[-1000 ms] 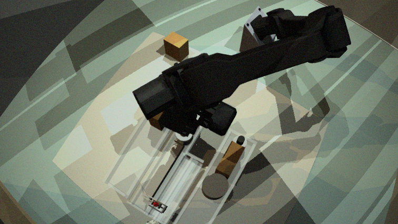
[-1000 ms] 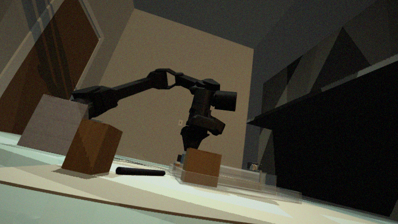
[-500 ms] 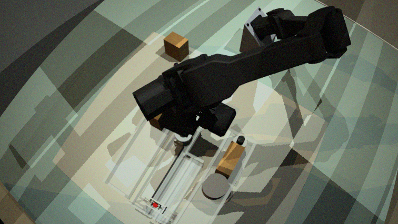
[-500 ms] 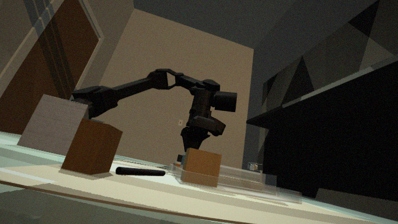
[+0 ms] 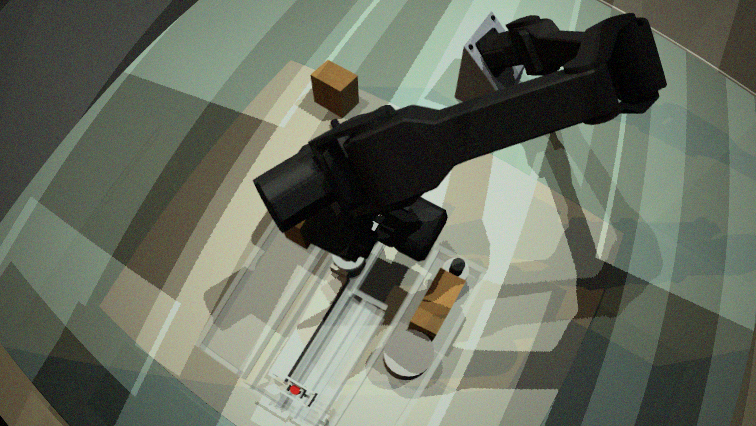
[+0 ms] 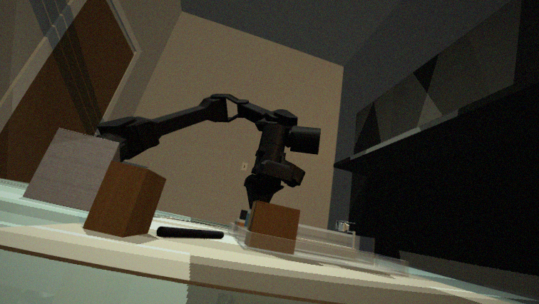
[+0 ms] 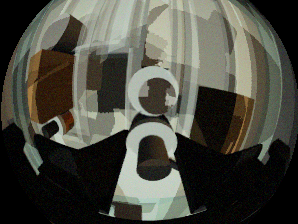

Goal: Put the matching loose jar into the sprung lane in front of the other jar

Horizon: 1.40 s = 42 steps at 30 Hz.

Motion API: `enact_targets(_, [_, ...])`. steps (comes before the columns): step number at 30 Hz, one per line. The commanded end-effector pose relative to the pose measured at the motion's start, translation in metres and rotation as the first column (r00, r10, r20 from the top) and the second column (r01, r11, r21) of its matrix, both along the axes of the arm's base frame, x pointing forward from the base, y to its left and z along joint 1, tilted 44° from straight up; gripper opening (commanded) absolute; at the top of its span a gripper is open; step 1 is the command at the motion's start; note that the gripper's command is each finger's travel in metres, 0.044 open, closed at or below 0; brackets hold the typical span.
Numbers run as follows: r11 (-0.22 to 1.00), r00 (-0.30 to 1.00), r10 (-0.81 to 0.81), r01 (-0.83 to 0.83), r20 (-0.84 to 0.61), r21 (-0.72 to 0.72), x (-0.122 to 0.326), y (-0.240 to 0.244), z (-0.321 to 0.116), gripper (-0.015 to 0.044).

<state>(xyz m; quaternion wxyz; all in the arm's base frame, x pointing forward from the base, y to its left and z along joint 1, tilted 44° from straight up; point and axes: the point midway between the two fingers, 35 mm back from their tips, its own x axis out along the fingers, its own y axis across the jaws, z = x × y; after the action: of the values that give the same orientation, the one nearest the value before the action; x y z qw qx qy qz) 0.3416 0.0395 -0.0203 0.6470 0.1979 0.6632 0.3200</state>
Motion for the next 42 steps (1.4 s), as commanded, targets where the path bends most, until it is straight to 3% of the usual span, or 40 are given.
enact_targets(1, [1.000,1.000,0.000,0.000,0.013,0.011,0.0032,0.0044,0.0000,0.0000])
enact_targets(42, [1.000,1.000,0.000,0.000,0.013,0.011,0.0000,0.0127,-0.0075,0.0000])
